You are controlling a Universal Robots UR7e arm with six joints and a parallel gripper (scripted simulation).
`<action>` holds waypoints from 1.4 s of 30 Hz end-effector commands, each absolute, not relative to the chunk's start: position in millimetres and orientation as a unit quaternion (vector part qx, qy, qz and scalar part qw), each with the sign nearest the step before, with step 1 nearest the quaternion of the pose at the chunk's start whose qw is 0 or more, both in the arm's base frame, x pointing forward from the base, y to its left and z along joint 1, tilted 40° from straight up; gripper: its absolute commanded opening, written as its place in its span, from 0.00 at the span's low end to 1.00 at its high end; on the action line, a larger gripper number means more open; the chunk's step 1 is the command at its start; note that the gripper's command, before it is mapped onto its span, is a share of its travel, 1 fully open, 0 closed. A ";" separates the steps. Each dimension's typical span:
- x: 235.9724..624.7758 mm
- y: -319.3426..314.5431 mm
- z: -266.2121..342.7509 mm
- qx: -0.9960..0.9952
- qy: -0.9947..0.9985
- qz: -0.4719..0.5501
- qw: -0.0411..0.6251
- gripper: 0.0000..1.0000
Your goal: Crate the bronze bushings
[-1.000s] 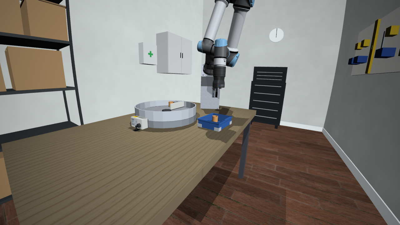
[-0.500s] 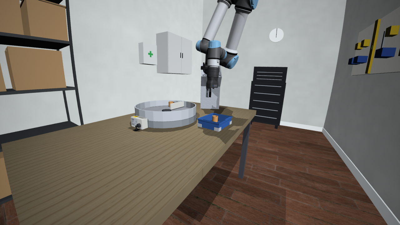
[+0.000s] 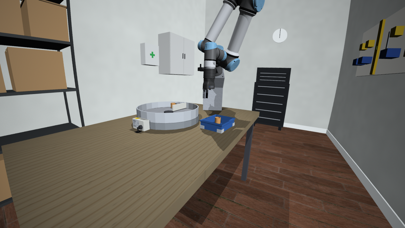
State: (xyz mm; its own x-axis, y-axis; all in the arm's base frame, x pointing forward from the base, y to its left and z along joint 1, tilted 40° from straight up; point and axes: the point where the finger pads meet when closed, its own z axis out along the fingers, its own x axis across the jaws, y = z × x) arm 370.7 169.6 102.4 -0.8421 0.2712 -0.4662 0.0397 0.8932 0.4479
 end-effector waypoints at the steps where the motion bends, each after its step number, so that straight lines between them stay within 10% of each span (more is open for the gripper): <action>1: 375.2 145.2 91.2 0.080 0.935 0.220 0.266 0.45; 42: 393.0 37.1 41.5 0.082 0.935 0.219 0.266 0.45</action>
State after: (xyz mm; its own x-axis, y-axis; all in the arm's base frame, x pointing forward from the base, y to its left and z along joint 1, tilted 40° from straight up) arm 392.1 37.1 41.9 -0.8454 0.2713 -0.4602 0.0392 0.8907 0.4530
